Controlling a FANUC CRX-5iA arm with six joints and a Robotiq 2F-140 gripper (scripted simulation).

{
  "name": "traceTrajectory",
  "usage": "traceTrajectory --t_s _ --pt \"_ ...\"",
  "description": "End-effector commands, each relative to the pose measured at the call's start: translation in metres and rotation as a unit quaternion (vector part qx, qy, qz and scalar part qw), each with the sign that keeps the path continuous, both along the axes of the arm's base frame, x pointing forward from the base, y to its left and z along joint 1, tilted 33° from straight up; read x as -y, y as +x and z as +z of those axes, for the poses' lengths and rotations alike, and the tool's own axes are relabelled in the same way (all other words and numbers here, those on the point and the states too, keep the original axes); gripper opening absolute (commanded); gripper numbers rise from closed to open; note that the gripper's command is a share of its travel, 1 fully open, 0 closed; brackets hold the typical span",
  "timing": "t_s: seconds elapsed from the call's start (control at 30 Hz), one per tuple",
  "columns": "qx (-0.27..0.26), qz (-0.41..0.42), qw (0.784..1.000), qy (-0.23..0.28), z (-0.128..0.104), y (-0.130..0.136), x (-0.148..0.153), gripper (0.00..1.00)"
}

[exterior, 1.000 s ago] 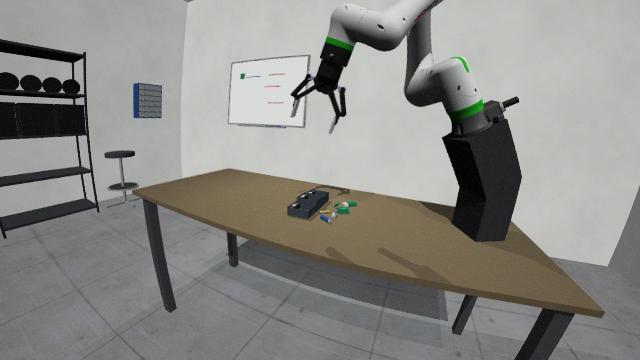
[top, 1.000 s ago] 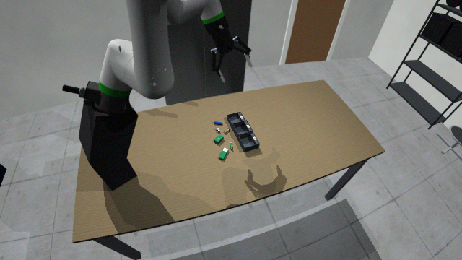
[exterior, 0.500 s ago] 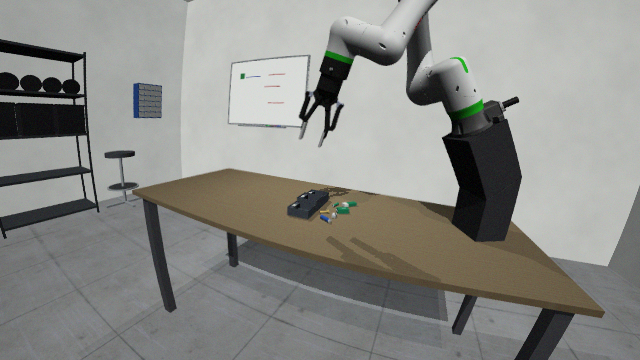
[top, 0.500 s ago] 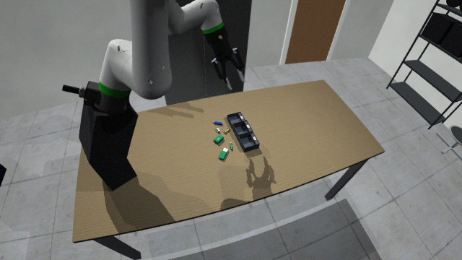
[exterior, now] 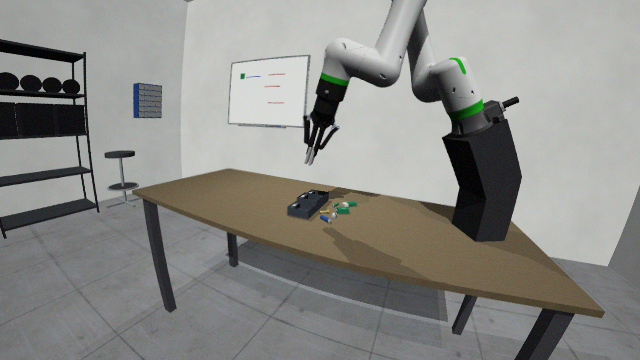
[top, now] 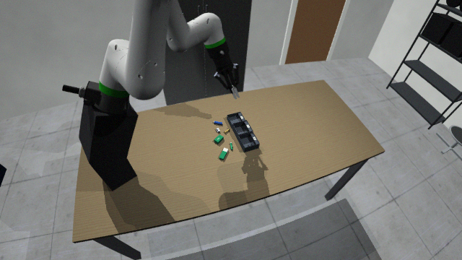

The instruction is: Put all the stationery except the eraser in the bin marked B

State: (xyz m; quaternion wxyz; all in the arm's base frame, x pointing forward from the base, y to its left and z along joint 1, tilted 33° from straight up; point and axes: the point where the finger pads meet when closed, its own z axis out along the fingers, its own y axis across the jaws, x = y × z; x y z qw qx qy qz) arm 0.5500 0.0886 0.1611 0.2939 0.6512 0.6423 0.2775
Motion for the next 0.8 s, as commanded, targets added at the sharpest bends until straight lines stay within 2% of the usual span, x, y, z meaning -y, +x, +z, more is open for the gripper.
traceTrajectory --t_s 0.0,0.1,0.27,0.33,0.4,0.47,0.53,0.6,0.67,0.77 --pt "-0.011 -0.034 0.999 0.025 0.0 -0.002 0.019 0.05" --pt "-0.019 -0.073 0.996 0.055 -0.002 -0.001 0.035 0.05" --pt "-0.019 -0.075 0.995 0.056 -0.002 -0.001 0.038 0.05" --pt "-0.027 -0.114 0.989 0.087 -0.005 -0.002 0.055 0.05" --pt "-0.027 -0.116 0.989 0.088 -0.005 -0.002 0.057 0.05" --pt "-0.035 -0.154 0.98 0.119 -0.009 -0.004 0.073 0.05" --pt "-0.036 -0.156 0.98 0.12 -0.009 -0.004 0.074 0.05" --pt "-0.044 -0.193 0.969 0.151 -0.014 -0.008 0.088 0.05" --pt "-0.044 -0.194 0.968 0.152 -0.014 -0.008 0.088 0.05" --pt "-0.053 -0.232 0.954 0.184 -0.019 -0.013 0.101 0.05"
